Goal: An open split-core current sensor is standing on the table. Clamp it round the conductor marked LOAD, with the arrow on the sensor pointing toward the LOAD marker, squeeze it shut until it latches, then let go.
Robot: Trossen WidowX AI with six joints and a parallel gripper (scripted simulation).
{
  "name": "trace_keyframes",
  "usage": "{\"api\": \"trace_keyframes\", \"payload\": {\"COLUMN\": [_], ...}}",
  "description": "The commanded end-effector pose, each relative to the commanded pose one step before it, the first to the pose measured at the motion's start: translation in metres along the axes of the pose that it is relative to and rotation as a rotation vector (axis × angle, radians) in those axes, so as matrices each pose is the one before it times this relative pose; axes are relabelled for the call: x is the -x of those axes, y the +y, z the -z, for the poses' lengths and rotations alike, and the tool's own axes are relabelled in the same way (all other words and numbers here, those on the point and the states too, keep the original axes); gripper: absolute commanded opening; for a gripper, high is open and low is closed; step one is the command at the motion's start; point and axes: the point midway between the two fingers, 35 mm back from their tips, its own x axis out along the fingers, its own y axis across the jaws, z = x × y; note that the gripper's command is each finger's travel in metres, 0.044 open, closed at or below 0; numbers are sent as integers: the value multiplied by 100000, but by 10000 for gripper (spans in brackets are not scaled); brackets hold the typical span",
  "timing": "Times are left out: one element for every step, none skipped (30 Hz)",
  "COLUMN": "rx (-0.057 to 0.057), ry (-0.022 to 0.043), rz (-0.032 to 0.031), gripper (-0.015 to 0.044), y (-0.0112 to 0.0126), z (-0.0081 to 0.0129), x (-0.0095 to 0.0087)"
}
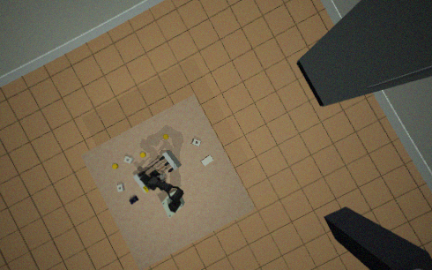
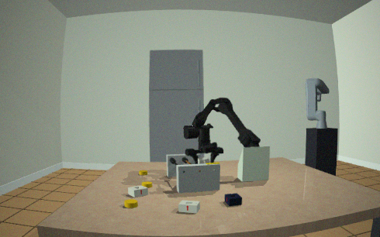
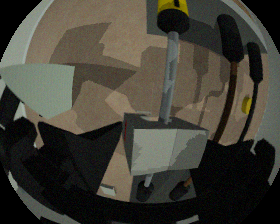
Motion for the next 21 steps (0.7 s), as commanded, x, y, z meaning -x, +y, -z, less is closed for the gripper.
{"api": "trace_keyframes", "payload": {"rx": [1179, 0, -1177, 0, 0, 0, 0, 0, 0, 0, 0, 0, 0, 0, 0, 0, 0, 0, 0, 0, 0], "ry": [-1723, 0, 1723, 0, 0, 0, 0, 0, 0, 0, 0, 0, 0, 0, 0, 0, 0, 0, 0, 0, 0], "rz": [1687, 0, -1685, 0, 0, 0, 0, 0, 0, 0, 0, 0, 0, 0, 0, 0, 0, 0, 0, 0, 0], "gripper": [0, 0, 0, 0, 0, 0, 0, 0, 0, 0, 0, 0, 0, 0, 0, 0, 0, 0, 0, 0, 0], "y": [-174, 0, 189, 0, 0, 0, 0, 0, 0, 0, 0, 0, 0, 0, 0, 0, 0, 0, 0, 0, 0], "z": [-570, 0, 576, 0, 0, 0, 0, 0, 0, 0, 0, 0, 0, 0, 0, 0, 0, 0, 0, 0, 0], "x": [490, 0, -477, 0, 0, 0, 0, 0, 0, 0, 0, 0, 0, 0, 0, 0, 0, 0, 0, 0, 0]}}
